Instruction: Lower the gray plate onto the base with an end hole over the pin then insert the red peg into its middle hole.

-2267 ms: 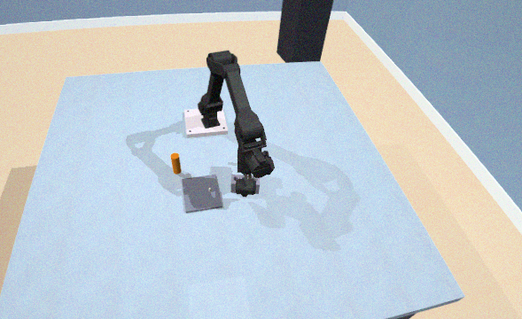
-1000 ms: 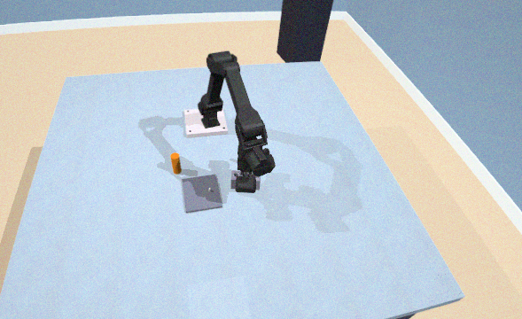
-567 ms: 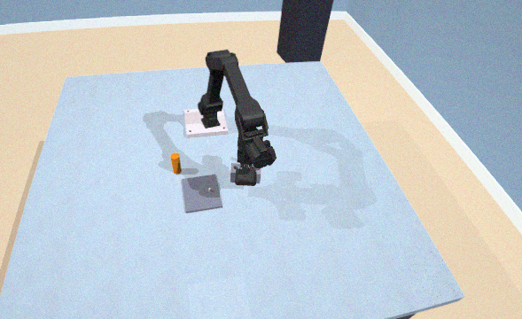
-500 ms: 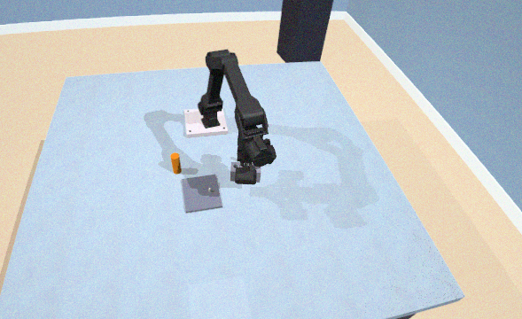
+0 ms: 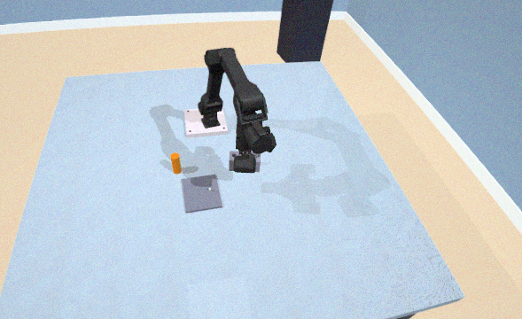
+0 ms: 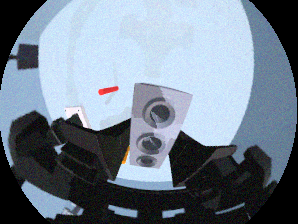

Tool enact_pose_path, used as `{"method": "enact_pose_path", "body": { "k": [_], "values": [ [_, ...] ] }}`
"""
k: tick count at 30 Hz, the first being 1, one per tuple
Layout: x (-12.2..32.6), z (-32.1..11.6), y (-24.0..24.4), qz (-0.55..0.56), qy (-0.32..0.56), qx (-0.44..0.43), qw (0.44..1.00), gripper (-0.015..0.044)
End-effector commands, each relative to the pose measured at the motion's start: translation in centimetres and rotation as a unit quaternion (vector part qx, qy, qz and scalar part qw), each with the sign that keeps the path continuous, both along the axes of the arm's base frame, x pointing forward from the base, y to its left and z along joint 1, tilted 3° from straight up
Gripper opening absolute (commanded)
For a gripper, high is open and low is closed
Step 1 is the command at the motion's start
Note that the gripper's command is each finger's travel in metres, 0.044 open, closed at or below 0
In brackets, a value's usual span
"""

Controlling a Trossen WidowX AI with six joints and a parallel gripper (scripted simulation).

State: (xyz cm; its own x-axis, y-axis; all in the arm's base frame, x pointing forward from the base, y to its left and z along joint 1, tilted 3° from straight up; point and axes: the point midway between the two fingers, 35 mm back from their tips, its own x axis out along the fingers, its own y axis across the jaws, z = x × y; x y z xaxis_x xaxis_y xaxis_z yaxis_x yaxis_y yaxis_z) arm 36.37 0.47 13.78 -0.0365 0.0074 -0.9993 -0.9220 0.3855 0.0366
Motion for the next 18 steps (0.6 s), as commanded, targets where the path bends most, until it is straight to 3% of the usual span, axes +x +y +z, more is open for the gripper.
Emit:
{"method": "enact_pose_path", "body": {
  "k": [1,18],
  "values": [
    [-0.1,1.3,-0.1,0.002,-0.008,0.002,1.000,0.0000],
    [-0.2,-0.9,-4.0,0.045,-0.008,0.001,0.999,0.0000]
  ]
}}
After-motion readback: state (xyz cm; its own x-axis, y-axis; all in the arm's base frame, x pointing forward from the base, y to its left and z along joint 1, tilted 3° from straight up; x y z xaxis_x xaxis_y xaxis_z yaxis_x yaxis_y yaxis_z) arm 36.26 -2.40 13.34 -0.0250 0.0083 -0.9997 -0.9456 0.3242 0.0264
